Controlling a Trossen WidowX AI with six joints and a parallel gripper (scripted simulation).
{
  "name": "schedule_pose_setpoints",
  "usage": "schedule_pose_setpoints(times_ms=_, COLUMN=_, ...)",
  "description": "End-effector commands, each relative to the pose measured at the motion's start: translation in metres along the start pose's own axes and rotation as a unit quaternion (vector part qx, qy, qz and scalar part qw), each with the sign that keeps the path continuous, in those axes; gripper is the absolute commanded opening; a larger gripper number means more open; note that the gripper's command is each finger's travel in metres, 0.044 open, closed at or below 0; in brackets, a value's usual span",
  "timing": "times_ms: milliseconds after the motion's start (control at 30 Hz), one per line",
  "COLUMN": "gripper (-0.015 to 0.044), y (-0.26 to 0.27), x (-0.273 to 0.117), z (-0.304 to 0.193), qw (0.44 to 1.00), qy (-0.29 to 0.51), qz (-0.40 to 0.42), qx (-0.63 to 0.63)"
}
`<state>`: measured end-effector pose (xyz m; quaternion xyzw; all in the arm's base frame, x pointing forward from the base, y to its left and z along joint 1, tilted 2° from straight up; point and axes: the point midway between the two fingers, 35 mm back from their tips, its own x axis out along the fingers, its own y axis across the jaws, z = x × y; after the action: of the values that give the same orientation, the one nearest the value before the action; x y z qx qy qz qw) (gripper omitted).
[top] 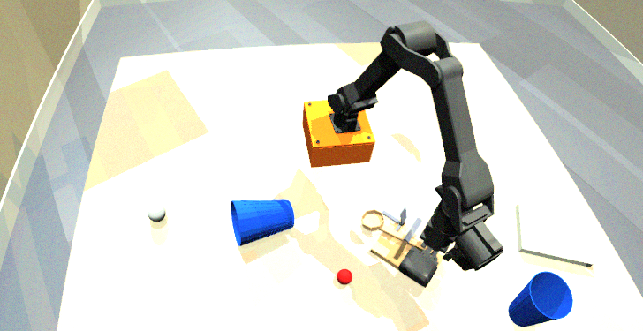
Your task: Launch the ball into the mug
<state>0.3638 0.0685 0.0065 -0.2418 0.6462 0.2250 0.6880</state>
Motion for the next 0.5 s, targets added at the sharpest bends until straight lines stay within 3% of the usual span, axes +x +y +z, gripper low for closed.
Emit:
schedule_pose_setpoints(times_ms=0, gripper=0.0118, y=0.0, x=0.0, z=0.0, qw=1.0, qy=0.0, qz=-0.001, qx=0.0)
schedule_pose_setpoints(times_ms=67, gripper=0.0085, y=0.0, x=-0.003, z=0.0, qw=1.0, qy=0.0, qz=-0.001, qx=0.0)
schedule_pose_setpoints(times_ms=167, gripper=0.0006, y=0.0, x=-0.039, z=0.001, qw=1.0, qy=0.0, qz=0.0, qx=0.0)
schedule_pose_setpoints(times_ms=467, gripper=0.0, y=0.0, x=-0.049, z=0.0, qw=0.998, qy=0.001, qz=0.0, qx=0.057)
